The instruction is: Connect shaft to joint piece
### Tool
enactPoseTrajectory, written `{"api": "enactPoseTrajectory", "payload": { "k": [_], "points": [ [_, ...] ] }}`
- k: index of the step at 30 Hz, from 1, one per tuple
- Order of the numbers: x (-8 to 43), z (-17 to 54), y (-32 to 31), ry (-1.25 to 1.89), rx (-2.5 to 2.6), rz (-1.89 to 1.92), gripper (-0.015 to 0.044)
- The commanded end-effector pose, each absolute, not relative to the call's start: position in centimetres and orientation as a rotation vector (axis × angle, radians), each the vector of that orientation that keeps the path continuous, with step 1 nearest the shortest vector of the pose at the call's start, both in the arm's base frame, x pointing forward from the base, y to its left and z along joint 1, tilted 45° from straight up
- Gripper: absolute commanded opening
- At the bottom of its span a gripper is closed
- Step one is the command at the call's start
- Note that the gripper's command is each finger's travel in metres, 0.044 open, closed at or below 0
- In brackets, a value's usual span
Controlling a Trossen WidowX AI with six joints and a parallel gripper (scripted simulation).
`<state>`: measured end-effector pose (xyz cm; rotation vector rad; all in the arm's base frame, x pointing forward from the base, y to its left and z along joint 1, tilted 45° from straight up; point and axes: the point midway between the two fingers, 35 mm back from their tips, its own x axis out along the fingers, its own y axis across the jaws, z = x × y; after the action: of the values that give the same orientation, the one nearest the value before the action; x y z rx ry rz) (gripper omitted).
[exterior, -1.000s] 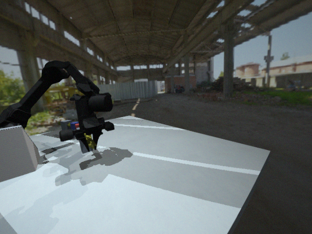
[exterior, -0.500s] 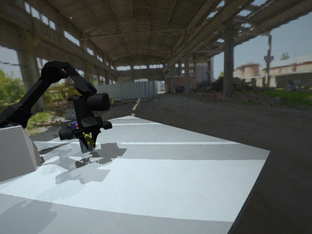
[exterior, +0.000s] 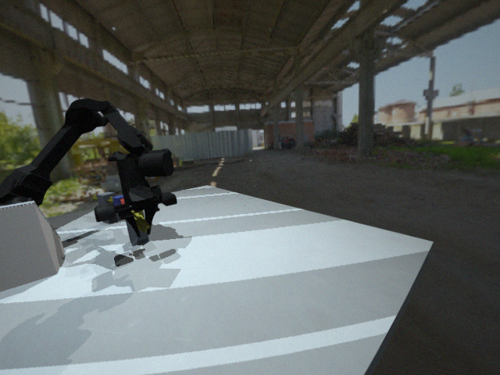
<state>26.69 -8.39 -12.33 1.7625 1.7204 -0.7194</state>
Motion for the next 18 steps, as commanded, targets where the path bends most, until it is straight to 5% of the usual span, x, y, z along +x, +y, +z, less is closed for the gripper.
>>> {"api": "enactPoseTrajectory", "payload": {
  "k": [1, 18],
  "points": [
    [26.7, -11.7, -7.7, 1.721, 1.770, -0.716, 0.0000],
    [26.7, -10.3, -6.2, 1.722, 1.771, -0.716, 0.0000]
  ]
}}
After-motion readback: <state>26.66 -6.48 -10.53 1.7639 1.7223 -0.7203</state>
